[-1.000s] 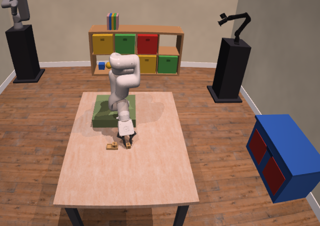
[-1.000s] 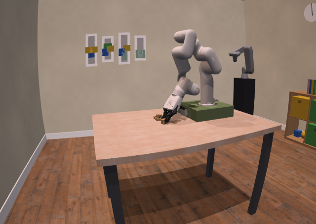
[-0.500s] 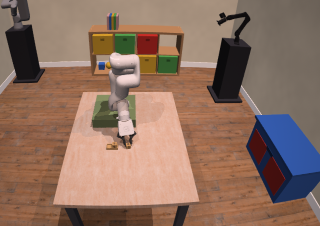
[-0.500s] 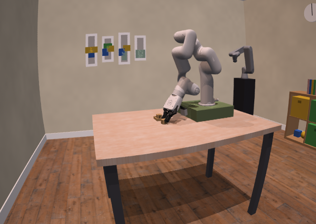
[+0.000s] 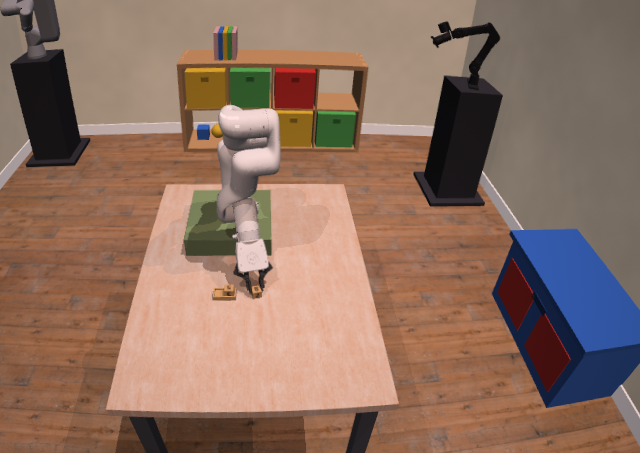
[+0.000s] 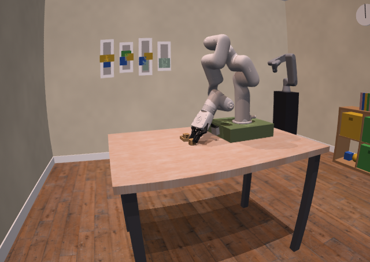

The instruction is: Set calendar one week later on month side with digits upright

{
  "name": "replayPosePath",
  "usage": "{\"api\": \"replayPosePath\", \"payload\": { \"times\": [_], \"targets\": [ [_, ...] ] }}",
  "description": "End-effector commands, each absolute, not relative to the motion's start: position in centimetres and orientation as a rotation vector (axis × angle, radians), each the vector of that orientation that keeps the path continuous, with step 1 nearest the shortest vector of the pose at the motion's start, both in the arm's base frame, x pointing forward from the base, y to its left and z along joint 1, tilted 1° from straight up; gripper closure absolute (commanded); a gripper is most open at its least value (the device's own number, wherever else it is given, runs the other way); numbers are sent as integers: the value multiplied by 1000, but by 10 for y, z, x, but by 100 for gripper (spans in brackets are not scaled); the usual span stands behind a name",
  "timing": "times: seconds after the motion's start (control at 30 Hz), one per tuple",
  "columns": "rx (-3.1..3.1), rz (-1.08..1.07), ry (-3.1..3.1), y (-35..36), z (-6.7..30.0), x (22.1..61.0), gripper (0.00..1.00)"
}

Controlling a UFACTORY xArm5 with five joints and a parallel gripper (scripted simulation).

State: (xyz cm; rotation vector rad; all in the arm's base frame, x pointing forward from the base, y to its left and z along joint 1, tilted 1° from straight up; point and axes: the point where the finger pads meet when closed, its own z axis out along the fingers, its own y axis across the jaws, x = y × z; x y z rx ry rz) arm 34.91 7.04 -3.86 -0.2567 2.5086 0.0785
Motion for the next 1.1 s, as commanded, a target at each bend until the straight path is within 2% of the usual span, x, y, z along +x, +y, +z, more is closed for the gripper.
{"api": "replayPosePath", "payload": {
  "times": [0.0,0.53,1.07],
  "targets": [
    [-256,79,2506,70,-35,350,73],
    [-256,79,2505,70,18,349,73],
    [-256,79,2505,70,28,348,73]
  ]
}}
